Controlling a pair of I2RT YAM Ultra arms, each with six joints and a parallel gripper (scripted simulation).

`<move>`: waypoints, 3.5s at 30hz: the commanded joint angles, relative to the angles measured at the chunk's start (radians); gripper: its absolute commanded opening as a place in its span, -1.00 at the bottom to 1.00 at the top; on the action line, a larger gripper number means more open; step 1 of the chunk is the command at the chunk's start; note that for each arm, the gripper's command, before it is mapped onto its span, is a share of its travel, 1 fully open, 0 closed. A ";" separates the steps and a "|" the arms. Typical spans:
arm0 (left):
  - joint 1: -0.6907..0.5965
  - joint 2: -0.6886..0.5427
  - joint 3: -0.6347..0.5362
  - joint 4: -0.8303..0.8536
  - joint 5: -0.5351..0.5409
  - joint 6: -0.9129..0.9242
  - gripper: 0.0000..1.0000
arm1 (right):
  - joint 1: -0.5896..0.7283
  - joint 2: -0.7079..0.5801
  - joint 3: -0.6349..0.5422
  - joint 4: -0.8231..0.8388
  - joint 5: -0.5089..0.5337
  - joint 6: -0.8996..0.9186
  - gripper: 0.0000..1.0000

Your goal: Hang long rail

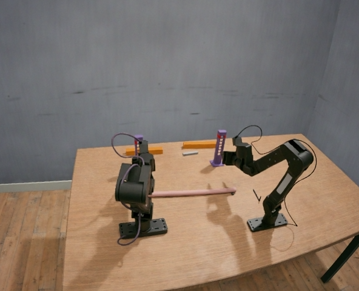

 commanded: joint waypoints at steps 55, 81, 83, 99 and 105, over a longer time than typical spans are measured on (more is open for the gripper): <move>-0.046 0.715 0.975 -1.757 0.359 1.297 -0.04 | -0.017 0.506 0.853 -1.607 -0.450 -1.155 -0.04; -0.053 0.904 1.116 -2.010 0.370 1.446 -0.04 | 0.057 0.591 0.956 -1.818 -0.505 -1.256 -0.04; -0.056 0.907 1.094 -1.986 0.371 1.444 -0.04 | 0.059 0.595 0.952 -1.810 -0.514 -1.254 -0.04; -0.065 0.925 1.020 -1.902 0.374 1.429 -0.04 | 0.081 0.620 0.885 -1.719 -0.518 -1.234 -0.04; -0.066 0.931 1.002 -1.878 0.375 1.429 -0.04 | 0.084 0.624 0.857 -1.683 -0.519 -1.231 -0.04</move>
